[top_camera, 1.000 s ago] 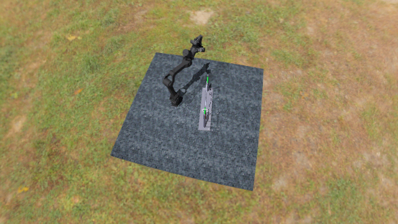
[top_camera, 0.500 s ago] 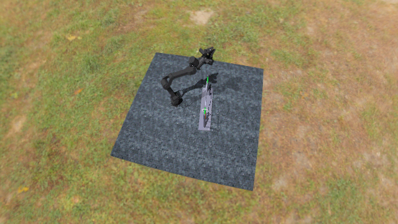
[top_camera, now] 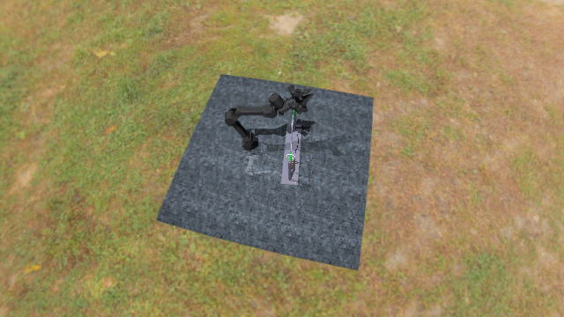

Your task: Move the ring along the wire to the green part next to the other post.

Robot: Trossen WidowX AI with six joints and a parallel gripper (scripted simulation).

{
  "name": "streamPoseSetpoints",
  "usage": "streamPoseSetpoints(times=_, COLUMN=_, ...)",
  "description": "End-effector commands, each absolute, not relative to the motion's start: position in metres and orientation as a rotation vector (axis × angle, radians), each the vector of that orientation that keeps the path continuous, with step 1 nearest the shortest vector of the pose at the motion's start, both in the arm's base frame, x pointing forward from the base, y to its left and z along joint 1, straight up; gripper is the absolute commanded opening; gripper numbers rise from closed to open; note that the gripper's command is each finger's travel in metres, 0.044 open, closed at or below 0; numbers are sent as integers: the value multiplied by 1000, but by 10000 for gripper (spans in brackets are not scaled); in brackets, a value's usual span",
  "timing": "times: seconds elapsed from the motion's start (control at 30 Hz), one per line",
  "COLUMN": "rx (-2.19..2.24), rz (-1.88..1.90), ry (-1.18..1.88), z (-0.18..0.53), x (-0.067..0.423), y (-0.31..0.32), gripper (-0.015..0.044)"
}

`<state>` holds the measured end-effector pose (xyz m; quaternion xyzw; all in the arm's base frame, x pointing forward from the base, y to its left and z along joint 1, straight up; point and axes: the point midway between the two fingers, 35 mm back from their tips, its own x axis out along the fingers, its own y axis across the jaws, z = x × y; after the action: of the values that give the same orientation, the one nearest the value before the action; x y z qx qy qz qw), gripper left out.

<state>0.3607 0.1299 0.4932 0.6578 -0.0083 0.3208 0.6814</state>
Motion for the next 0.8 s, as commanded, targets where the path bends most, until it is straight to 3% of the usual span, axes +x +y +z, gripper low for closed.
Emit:
streamPoseSetpoints(times=0.0, rx=1431, rz=637, ry=-61, z=487, x=367, y=98, gripper=160)
streamPoseSetpoints(times=0.77, rx=1083, rz=29, ry=-294, z=422, x=387, y=-130, gripper=160)
